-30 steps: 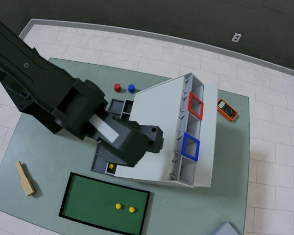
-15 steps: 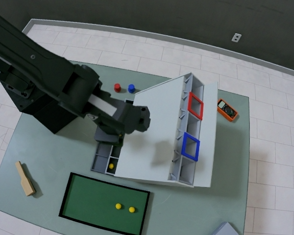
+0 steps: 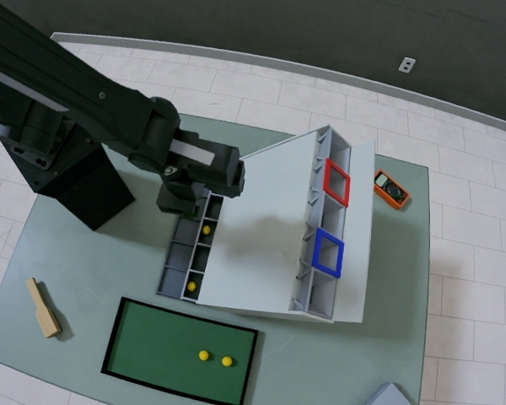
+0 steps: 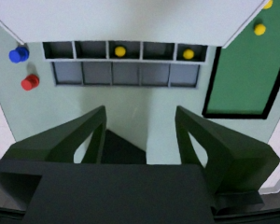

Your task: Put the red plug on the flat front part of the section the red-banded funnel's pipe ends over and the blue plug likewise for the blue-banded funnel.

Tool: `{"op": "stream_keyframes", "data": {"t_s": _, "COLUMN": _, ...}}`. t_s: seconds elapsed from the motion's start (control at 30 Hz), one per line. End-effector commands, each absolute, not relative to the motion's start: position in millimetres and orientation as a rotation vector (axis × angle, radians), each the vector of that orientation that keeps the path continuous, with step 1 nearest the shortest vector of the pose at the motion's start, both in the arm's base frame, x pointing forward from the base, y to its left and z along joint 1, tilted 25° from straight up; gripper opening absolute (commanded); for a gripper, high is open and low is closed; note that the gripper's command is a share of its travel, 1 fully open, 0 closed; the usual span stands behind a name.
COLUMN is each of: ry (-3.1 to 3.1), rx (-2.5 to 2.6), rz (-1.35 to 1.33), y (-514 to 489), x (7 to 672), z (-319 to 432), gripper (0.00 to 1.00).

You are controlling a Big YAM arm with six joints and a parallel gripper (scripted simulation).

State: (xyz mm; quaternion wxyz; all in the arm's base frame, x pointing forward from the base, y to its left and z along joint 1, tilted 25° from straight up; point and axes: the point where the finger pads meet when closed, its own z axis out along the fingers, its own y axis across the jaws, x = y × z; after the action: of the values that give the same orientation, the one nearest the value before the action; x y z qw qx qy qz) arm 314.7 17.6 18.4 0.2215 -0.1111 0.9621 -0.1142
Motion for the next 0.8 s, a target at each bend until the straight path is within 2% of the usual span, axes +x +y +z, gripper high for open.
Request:
{"op": "stream_keyframes", "data": {"t_s": 0.0, "ry": 2.687, "rx": -0.265, "rz": -0.302, "y": 28, "x": 309, "z": 4, "gripper": 0.59}}
{"op": "stream_keyframes", "data": {"t_s": 0.17, "ry": 2.732, "rx": -0.26, "rz": -0.313, "y": 38, "x": 298, "z": -15, "gripper": 0.59}}
{"op": "stream_keyframes", "data": {"t_s": 0.77, "ry": 2.711, "rx": -0.305, "rz": -0.322, "y": 31, "x": 302, "z": -2, "gripper": 0.59}}
